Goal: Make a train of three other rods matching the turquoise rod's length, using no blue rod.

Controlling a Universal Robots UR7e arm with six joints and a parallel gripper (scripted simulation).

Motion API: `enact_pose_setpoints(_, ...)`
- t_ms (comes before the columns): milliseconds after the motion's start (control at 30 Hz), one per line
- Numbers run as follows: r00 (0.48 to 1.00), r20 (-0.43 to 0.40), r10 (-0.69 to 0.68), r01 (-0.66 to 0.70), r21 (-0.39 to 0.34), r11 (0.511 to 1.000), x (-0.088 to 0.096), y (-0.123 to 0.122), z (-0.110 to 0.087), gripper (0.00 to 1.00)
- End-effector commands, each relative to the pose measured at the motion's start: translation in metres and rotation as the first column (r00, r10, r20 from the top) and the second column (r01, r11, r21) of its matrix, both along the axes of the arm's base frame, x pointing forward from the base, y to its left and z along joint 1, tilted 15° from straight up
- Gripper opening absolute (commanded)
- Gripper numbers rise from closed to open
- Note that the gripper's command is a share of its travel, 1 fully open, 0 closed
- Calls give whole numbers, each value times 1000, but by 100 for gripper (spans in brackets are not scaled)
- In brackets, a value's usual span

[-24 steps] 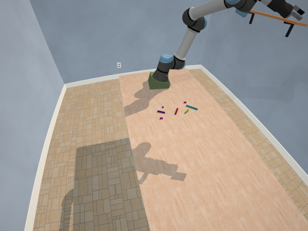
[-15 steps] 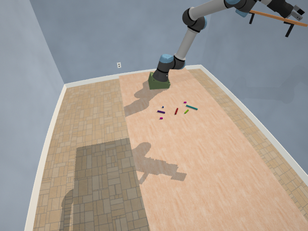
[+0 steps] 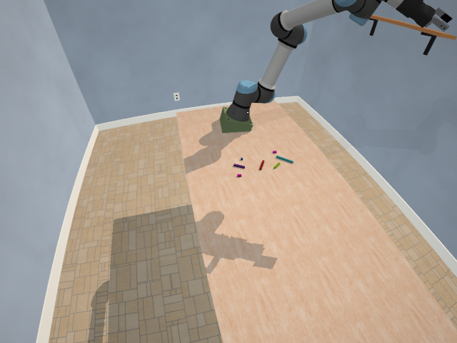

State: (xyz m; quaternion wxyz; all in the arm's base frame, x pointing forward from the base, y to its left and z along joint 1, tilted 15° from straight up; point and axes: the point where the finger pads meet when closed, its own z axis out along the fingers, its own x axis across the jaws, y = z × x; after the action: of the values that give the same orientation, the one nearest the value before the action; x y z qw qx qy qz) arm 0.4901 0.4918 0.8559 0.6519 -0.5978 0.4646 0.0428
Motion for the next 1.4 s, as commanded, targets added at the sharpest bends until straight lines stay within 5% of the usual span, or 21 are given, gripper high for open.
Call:
enact_pose_setpoints(0, 1000, -13, -10, 10, 0, 1000, 6, -3, -5, 100)
enact_pose_setpoints(300, 994, -93, -65, 65, -6, 998, 37, -20, -37, 100)
enact_pose_setpoints(800, 879, -386, -279, 283, -49, 958, 137, -105, -168, 100)
enact_pose_setpoints(867, 879, -386, -279, 283, -49, 958, 137, -105, -168, 100)
enact_pose_setpoints(933, 831, -450, -327, 334, -66, 940, 155, -129, -201, 100)
enact_pose_setpoints(1367, 609, -643, -465, 502, -141, 853, 196, -220, -318, 100)
